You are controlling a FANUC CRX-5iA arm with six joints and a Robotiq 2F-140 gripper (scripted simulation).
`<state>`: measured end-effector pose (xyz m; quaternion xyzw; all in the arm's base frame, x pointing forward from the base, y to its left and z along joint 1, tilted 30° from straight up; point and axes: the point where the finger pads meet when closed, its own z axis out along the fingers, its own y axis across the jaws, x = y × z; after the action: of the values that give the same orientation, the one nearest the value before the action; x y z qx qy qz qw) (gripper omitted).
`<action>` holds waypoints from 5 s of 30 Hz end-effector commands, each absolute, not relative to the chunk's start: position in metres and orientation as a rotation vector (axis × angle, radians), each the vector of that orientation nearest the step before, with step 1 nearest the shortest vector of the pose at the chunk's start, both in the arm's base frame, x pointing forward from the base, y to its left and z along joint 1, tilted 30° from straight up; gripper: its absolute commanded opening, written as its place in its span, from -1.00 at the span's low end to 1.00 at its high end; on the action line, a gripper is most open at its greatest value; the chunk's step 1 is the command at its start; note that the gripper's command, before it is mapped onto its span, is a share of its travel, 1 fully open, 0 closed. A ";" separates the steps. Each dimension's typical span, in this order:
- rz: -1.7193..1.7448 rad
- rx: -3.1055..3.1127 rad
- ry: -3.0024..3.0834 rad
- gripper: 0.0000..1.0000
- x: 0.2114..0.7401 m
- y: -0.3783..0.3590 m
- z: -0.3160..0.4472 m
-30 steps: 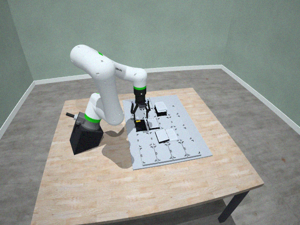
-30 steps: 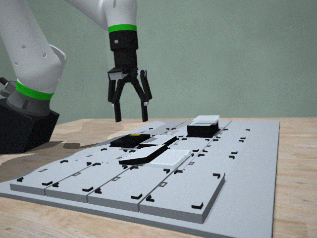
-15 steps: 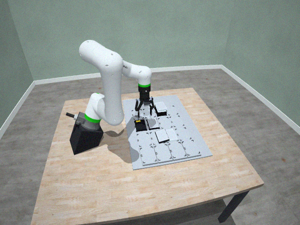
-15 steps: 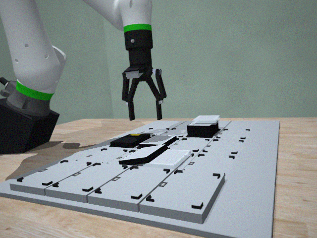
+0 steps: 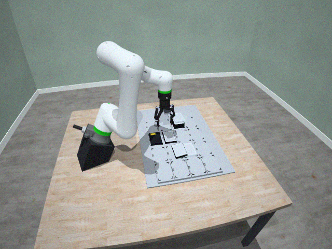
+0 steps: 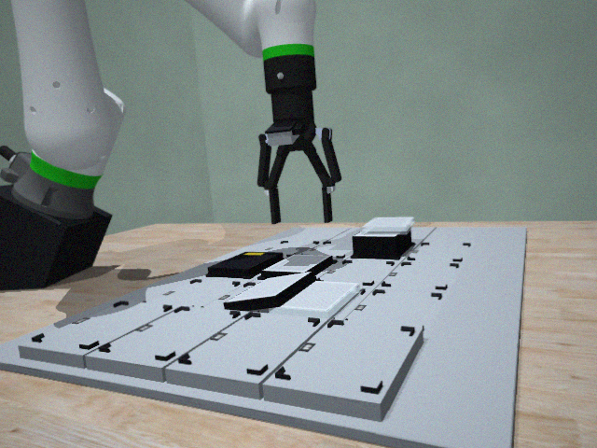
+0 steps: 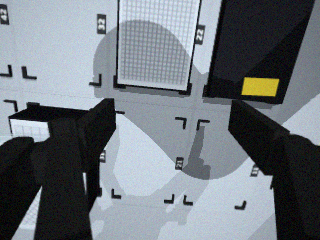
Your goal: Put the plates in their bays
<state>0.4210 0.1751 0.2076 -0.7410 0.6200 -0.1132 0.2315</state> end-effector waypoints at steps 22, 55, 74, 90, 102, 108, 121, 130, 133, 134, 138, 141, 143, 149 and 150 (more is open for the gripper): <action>-0.311 -2.037 1.704 0.40 0.478 0.235 0.252; -0.311 -2.037 1.704 0.40 0.528 0.289 0.291; -0.311 -2.037 1.704 0.40 0.531 0.291 0.285; -0.311 -2.037 1.704 0.40 0.536 0.293 0.275; -0.311 -2.037 1.704 0.40 0.540 0.295 0.268; -0.311 -2.037 1.704 0.40 0.540 0.295 0.268; -0.311 -2.037 1.704 0.31 0.540 0.295 0.268; -0.311 -2.037 1.704 0.25 0.540 0.295 0.268; -0.311 -2.037 1.704 0.24 0.540 0.295 0.268; -0.311 -2.037 1.704 0.24 0.540 0.295 0.268; -0.311 -2.037 1.704 0.23 0.540 0.295 0.268; -0.311 -2.037 1.704 0.23 0.540 0.295 0.268; -0.311 -2.037 1.704 0.23 0.540 0.295 0.268; -0.311 -2.037 1.704 0.22 0.540 0.295 0.268; -0.311 -2.037 1.704 0.22 0.540 0.295 0.268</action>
<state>0.5399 0.2946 0.2665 -0.7412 0.6201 -0.1129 0.2310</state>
